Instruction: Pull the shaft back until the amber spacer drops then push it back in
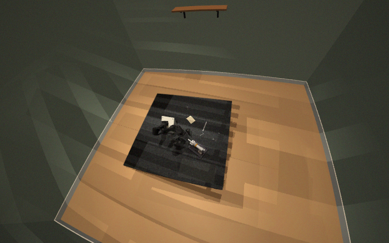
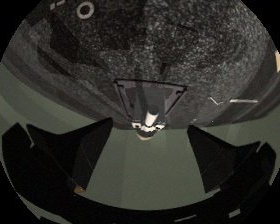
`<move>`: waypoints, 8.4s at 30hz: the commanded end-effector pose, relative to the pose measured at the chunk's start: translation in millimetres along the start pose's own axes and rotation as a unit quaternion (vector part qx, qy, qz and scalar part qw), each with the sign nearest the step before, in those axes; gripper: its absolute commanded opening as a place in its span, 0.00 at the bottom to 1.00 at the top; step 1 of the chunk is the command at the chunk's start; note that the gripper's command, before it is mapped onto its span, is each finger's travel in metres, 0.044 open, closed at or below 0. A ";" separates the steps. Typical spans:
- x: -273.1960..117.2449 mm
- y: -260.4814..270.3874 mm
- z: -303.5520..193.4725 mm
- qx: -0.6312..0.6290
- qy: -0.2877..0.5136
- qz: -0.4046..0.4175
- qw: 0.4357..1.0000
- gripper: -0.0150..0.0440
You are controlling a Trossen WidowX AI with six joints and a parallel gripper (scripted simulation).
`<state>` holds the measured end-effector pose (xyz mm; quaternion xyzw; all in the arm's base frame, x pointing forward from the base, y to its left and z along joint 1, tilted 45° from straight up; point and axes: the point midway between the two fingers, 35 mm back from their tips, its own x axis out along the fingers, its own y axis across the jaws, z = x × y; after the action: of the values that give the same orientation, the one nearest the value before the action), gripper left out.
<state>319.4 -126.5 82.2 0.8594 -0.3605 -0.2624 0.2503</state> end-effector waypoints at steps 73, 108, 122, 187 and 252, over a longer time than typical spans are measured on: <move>44.8 -1.2 -0.8 -0.003 0.001 -0.001 1.000 1.00; 58.4 0.1 -0.1 -0.001 0.000 0.001 1.000 0.28; 52.2 0.1 6.2 -0.003 0.001 -0.001 1.000 0.25; 43.7 0.0 15.0 -0.003 0.001 -0.001 1.000 0.25; 40.0 0.0 18.9 -0.004 0.001 -0.001 1.000 0.25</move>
<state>331.5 -161.1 57.4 0.8589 -0.3584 -0.2631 0.2542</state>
